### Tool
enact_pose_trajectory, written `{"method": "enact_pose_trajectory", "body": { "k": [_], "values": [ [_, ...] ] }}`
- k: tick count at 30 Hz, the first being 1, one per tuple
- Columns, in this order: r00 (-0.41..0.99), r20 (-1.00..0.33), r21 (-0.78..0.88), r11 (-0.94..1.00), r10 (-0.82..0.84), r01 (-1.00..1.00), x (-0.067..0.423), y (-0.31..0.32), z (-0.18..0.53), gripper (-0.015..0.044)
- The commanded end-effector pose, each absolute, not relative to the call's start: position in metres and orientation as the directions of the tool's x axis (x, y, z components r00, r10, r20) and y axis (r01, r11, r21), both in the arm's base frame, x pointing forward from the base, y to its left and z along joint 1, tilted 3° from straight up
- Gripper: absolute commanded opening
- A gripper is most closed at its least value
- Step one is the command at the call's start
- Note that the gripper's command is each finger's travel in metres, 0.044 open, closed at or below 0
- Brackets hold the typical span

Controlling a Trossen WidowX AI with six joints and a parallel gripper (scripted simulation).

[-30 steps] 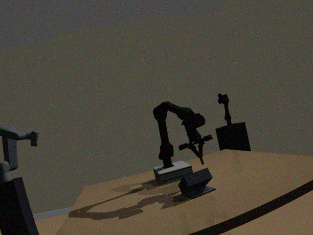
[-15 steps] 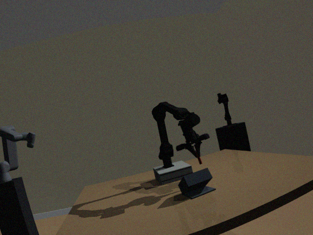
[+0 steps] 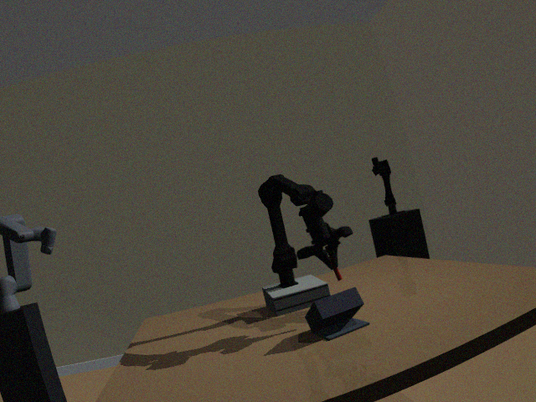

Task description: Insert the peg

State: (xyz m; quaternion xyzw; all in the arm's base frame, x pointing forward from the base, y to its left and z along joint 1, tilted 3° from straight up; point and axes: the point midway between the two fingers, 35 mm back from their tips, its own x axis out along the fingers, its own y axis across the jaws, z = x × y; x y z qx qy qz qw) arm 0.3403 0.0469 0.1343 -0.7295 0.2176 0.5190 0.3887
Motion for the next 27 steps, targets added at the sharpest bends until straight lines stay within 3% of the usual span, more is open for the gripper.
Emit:
{"method": "enact_pose_trajectory", "body": {
  "k": [1,27],
  "values": [
    [0.377,-0.922,-0.357,-0.576,0.090,-0.736,0.340,0.042,0.133,0.0000],
    [0.505,-0.861,-0.483,-0.422,0.066,-0.767,0.350,0.002,0.150,0.0000]
  ]
}}
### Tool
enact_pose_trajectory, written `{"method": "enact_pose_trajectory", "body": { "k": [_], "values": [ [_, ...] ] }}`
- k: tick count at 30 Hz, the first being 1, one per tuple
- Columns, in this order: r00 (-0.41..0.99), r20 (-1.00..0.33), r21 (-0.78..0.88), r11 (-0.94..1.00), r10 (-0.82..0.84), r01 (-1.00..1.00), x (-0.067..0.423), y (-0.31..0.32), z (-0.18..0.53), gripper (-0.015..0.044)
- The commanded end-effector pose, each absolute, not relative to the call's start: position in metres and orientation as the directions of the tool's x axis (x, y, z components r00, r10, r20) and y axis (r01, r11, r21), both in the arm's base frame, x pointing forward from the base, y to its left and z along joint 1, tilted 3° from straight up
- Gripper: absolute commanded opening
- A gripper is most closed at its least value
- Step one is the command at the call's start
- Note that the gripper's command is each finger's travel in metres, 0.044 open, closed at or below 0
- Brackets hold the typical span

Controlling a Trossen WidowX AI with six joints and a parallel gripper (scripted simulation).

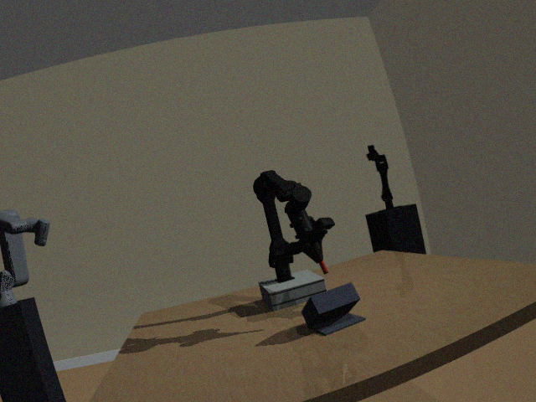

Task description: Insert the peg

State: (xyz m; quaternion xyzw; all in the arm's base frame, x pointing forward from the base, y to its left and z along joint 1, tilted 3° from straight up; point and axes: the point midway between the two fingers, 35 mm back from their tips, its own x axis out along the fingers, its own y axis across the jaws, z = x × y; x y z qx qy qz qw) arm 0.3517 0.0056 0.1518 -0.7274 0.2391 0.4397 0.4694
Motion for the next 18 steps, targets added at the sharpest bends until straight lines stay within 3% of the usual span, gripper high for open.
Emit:
{"method": "enact_pose_trajectory", "body": {
  "k": [1,18],
  "values": [
    [0.510,-0.858,-0.487,-0.416,0.065,-0.768,0.351,0.000,0.151,0.0000],
    [0.568,-0.822,-0.546,-0.342,0.041,-0.765,0.356,-0.020,0.157,0.0000]
  ]
}}
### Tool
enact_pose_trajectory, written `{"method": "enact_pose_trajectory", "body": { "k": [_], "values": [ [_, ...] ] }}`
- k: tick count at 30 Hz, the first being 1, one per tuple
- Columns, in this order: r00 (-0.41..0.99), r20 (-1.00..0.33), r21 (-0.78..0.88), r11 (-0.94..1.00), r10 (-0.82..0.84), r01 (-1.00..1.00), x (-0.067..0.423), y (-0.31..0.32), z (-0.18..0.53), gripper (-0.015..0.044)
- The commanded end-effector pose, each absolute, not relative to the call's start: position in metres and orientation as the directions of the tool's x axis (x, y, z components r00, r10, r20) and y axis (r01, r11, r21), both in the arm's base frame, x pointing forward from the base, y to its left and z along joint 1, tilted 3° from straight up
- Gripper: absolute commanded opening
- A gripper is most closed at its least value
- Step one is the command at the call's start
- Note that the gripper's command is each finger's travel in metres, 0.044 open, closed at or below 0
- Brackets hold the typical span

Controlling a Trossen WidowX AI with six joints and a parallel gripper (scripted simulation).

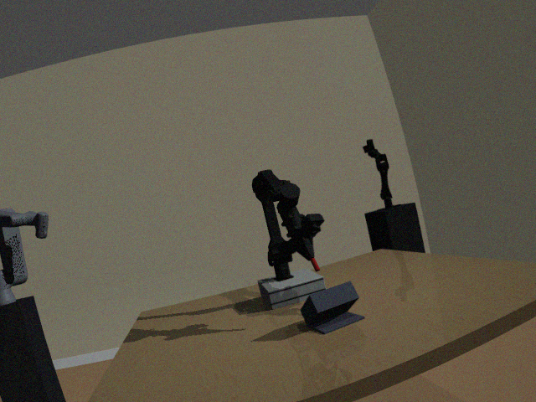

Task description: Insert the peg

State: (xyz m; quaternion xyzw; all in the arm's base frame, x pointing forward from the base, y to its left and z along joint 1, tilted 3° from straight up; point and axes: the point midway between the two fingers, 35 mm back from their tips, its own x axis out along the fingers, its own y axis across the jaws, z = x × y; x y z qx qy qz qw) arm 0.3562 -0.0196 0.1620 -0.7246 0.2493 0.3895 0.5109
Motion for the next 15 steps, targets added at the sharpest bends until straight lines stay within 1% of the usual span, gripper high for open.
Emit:
{"method": "enact_pose_trajectory", "body": {
  "k": [1,15],
  "values": [
    [0.570,-0.821,-0.547,-0.340,0.041,-0.765,0.358,-0.021,0.156,0.0000],
    [0.589,-0.807,-0.568,-0.316,0.031,-0.760,0.375,-0.028,0.139,0.0000]
  ]
}}
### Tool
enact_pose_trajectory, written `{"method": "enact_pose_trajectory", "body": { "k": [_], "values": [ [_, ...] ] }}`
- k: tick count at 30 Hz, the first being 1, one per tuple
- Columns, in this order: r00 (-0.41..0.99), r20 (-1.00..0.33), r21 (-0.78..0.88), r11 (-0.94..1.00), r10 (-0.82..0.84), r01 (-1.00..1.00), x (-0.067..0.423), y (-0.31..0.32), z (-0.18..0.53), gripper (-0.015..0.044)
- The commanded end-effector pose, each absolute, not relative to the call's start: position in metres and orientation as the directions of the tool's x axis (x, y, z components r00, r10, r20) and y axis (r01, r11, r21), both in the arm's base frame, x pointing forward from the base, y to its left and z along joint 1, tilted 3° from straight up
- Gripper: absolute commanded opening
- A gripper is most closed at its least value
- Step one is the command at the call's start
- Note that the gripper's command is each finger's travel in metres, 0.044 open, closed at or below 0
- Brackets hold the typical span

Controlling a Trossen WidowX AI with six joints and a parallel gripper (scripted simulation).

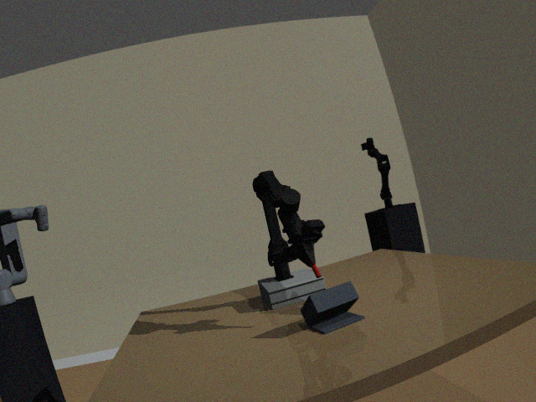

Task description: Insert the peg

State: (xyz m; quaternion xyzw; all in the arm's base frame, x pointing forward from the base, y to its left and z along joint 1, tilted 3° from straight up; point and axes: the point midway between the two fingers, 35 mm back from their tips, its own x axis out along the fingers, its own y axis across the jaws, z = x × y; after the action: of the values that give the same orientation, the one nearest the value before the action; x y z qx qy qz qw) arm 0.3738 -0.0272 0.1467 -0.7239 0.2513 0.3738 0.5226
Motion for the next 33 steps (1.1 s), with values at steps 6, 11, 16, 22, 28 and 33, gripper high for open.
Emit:
{"method": "enact_pose_trajectory", "body": {
  "k": [6,11,16,22,28,33],
  "values": [
    [0.598,-0.801,-0.576,-0.305,0.027,-0.758,0.382,-0.031,0.131,0.0000],
    [0.605,-0.796,-0.583,-0.296,0.023,-0.756,0.387,-0.033,0.125,0.0000],
    [0.607,-0.794,-0.585,-0.299,0.022,-0.754,0.389,-0.034,0.122,0.0000],
    [0.608,-0.793,-0.584,-0.307,0.020,-0.752,0.389,-0.034,0.121,0.0000],
    [0.609,-0.793,-0.585,-0.304,0.020,-0.752,0.392,-0.034,0.118,0.0000],
    [0.609,-0.793,-0.585,-0.302,0.020,-0.752,0.397,-0.034,0.113,0.0000]
  ]
}}
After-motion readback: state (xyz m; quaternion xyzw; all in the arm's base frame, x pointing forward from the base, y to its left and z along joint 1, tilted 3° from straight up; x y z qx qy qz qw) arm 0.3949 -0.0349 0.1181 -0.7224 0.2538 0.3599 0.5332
